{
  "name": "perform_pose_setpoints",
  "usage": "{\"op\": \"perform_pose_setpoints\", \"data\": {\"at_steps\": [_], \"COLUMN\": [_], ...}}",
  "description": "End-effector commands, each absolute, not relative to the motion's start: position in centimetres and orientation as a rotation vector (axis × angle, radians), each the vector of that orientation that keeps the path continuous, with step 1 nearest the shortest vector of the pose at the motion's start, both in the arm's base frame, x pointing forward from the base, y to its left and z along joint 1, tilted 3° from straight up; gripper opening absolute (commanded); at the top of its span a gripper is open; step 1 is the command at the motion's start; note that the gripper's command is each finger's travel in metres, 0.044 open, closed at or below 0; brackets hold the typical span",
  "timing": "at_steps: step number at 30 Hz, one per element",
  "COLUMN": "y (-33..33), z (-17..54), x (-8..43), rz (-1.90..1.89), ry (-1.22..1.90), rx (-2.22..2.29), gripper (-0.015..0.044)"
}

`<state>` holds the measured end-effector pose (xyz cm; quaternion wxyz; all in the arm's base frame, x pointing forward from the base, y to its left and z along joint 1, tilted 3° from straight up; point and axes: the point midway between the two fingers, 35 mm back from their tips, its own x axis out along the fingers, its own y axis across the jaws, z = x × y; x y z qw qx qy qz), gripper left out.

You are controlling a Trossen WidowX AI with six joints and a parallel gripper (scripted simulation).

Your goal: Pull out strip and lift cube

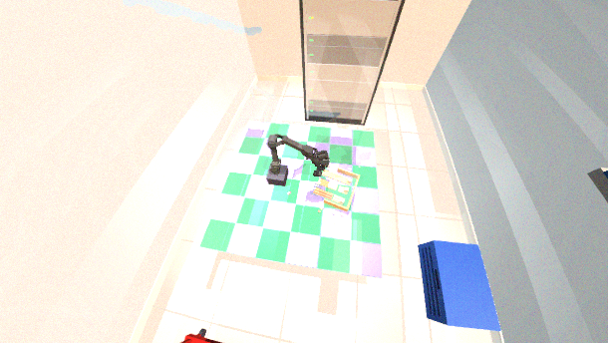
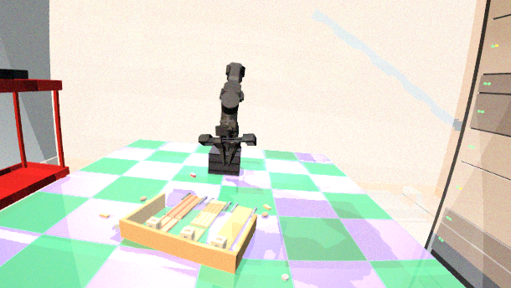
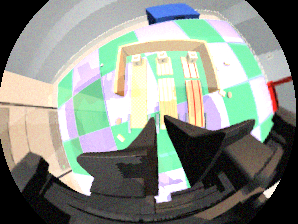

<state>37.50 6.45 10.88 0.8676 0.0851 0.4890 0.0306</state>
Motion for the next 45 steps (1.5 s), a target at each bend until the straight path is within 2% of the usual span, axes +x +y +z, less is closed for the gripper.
{"op": "perform_pose_setpoints", "data": {"at_steps": [1,9,45], "y": [9.3,13.3,14.2], "z": [8.6,4.0,-0.5], "x": [39.2,39.8,40.4], "rz": [0.016,-0.099,-0.102], "ry": [1.219,1.499,1.504], "rx": [0.205,0.198,0.197], "gripper": [0.0000,0.0000,0.0000]}}
